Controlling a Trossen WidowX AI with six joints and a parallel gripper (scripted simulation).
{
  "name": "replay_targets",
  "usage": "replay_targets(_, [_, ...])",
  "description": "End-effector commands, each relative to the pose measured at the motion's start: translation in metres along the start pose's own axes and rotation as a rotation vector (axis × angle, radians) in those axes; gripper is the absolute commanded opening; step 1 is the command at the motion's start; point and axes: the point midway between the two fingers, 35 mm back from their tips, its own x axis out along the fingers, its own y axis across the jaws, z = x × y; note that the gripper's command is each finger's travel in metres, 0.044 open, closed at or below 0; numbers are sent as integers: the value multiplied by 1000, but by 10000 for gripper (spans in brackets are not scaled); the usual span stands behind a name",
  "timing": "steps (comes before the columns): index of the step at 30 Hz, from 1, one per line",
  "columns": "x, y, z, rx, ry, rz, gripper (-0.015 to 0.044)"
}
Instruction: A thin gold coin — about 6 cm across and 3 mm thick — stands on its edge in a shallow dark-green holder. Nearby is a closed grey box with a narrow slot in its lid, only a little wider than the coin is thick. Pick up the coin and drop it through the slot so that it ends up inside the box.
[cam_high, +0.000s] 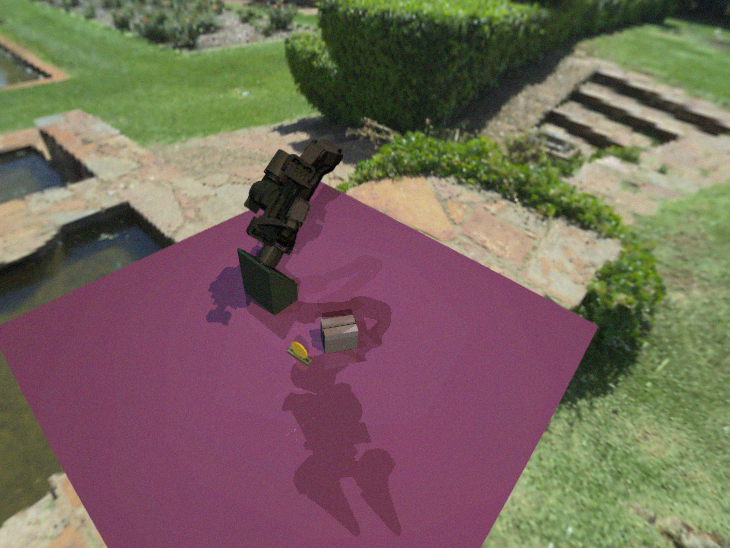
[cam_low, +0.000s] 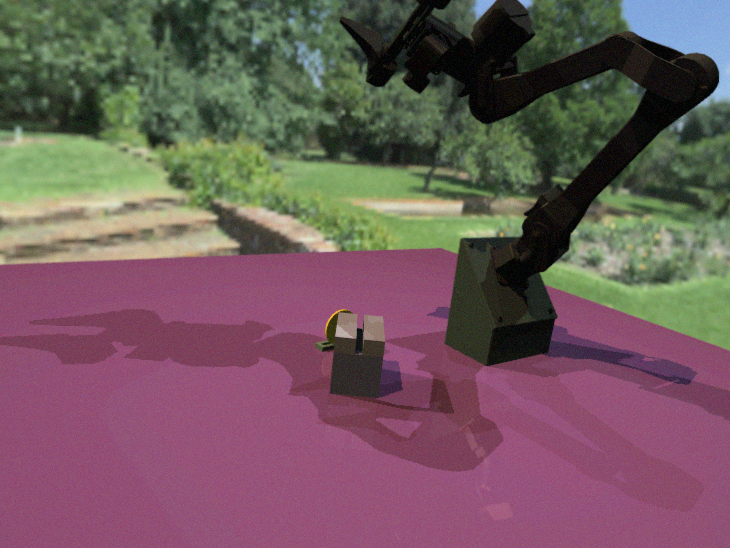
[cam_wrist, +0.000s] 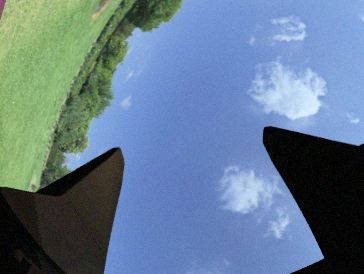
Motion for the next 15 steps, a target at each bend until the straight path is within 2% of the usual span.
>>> replay_targets(1, [1, 2, 0, 11, -1, 9, 374])
replay_targets(3, [12, 22, 4, 99, -13, 86, 321])
replay_targets(9, [37, 113, 37, 472, -37, 479, 164])
replay_targets(15, [20, 194, 90, 833, 7, 957, 161])
